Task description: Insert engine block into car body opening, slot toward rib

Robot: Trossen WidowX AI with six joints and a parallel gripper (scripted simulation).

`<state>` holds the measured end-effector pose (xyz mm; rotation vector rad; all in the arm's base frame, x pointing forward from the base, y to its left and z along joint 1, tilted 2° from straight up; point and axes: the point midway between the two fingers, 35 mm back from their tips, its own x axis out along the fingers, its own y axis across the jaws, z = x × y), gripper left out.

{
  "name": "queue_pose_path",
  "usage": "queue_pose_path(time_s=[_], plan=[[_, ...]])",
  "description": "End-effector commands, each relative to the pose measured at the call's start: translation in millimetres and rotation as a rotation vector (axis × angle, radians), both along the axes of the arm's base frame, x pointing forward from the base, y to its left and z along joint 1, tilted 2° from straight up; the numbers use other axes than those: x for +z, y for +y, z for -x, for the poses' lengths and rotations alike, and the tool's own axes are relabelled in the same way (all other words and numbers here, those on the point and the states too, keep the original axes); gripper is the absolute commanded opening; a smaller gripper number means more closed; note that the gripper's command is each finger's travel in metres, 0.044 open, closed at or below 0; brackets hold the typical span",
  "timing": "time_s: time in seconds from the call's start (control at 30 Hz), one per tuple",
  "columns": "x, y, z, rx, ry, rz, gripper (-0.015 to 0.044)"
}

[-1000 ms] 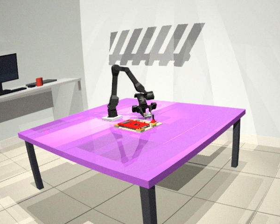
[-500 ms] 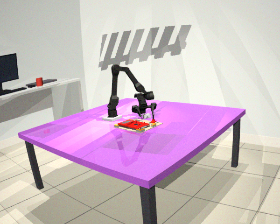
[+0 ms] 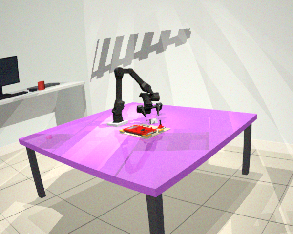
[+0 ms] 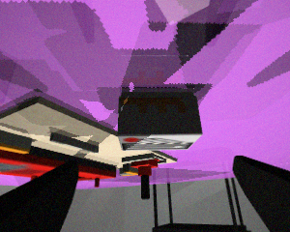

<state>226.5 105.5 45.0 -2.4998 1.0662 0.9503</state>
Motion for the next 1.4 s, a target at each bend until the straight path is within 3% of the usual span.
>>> queue_pose_path(time_s=[0.0, 0.67, 1.37], plan=[[4.2, 2.6, 0.0, -0.003, -0.007, -0.012, 0.044], [0.4, -0.3, 0.3, -0.017, -0.008, -0.013, 0.044], [-2.2, -6.8, -1.8, -0.562, -0.264, -0.395, 0.044]])
